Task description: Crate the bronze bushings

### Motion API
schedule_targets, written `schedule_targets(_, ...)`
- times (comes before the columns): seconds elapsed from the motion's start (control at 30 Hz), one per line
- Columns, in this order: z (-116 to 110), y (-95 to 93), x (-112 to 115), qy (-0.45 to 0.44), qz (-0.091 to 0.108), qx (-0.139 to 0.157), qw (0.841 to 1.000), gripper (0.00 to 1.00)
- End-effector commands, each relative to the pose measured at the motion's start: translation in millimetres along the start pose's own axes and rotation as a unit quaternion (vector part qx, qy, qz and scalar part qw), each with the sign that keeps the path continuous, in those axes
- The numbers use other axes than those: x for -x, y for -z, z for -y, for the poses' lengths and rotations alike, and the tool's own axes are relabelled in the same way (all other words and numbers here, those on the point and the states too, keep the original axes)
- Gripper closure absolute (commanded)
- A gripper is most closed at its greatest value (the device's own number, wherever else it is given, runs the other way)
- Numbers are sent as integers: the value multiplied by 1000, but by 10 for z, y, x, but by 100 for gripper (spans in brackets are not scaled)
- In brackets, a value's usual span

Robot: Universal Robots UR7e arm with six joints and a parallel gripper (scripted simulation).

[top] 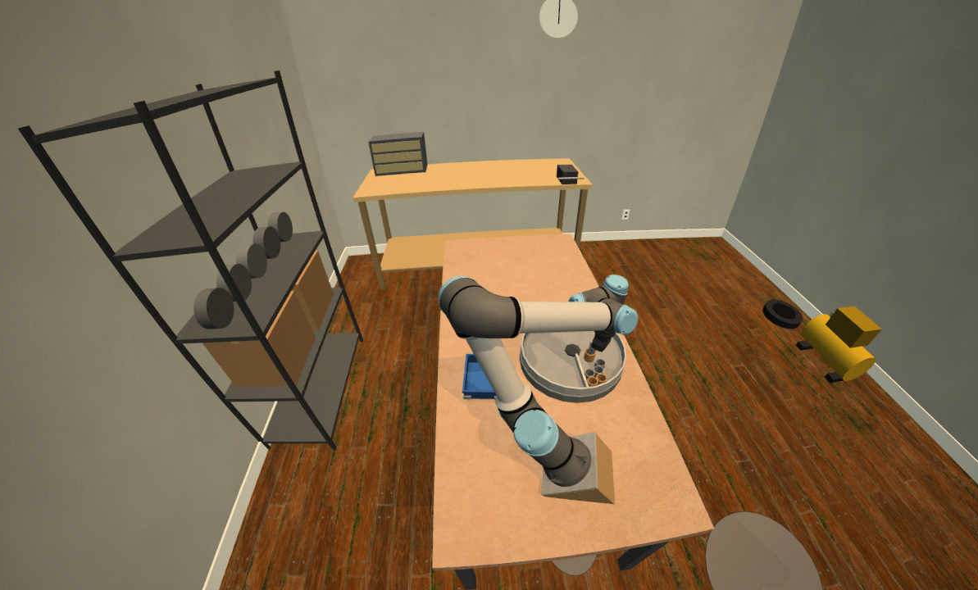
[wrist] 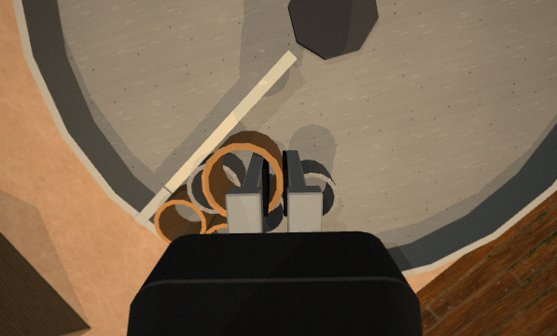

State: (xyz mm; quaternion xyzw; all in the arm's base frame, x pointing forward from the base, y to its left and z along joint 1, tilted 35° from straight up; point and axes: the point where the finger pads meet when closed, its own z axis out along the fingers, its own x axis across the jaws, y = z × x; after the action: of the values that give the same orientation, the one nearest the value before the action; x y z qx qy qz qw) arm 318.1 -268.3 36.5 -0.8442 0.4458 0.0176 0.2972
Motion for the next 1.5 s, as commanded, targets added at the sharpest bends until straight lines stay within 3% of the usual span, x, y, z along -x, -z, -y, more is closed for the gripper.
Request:
schedule_targets(0.0, -2, 120, -7, 0, -1, 0, 1000, 100)
schedule_targets(0.37, -2, 120, -7, 0, -1, 0, 1000, 100)
schedule_targets(0.53, 369, 118, 384, 0, -1, 0, 1000, 100)
schedule_targets(0.93, 369, 118, 384, 0, -1, 0, 1000, 100)
schedule_targets(1.1, 737, 117, 772, 1, -2, 1, 1000, 100)
schedule_targets(1.47, 737, 117, 772, 1, -2, 1, 1000, 100)
